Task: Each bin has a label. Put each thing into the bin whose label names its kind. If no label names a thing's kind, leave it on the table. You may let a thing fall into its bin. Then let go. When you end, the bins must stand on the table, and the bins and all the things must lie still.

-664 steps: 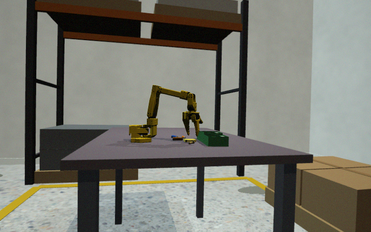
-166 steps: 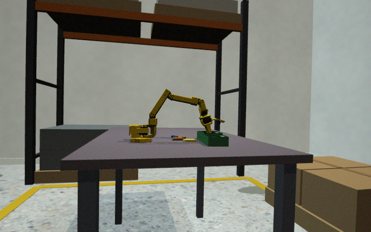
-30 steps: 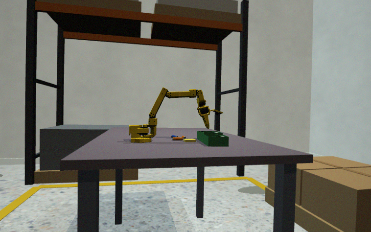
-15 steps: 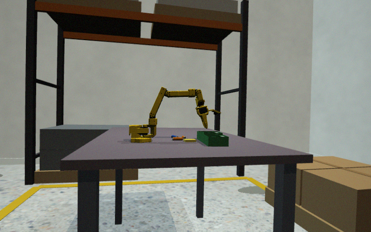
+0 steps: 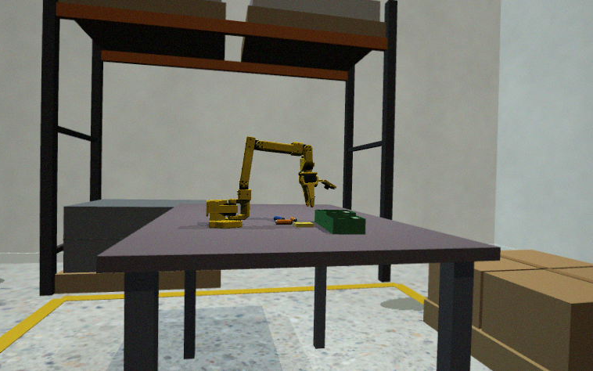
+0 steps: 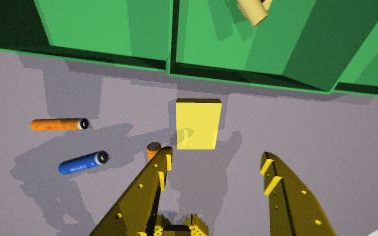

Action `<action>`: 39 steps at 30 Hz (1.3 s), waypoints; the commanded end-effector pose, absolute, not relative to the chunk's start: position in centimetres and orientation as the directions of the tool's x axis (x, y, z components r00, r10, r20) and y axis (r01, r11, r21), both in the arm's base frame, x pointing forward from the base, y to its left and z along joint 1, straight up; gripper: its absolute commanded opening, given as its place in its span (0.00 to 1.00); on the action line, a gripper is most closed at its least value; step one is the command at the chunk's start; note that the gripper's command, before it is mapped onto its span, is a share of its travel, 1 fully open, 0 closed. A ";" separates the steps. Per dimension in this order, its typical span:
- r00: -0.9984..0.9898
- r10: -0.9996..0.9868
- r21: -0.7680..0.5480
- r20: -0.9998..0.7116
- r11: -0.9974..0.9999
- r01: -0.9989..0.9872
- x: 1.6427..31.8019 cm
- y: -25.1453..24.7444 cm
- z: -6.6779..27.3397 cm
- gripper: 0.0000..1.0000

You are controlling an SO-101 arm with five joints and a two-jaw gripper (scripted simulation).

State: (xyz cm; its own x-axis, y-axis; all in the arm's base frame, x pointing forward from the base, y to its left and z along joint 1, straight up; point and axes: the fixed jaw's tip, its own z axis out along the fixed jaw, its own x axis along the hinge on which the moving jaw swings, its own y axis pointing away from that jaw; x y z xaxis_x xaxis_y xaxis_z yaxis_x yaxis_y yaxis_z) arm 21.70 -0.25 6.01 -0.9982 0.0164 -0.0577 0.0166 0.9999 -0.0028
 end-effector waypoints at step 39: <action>-0.999 -0.033 -0.002 -0.035 0.999 -0.033 20.1 0.4 6.6 0.35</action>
State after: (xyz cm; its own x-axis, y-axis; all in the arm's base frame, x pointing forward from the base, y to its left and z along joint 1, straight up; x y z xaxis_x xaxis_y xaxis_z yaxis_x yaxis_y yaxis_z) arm 20.07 0.23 5.98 -0.9998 -0.0191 -0.0115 -0.0191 0.9998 -0.0016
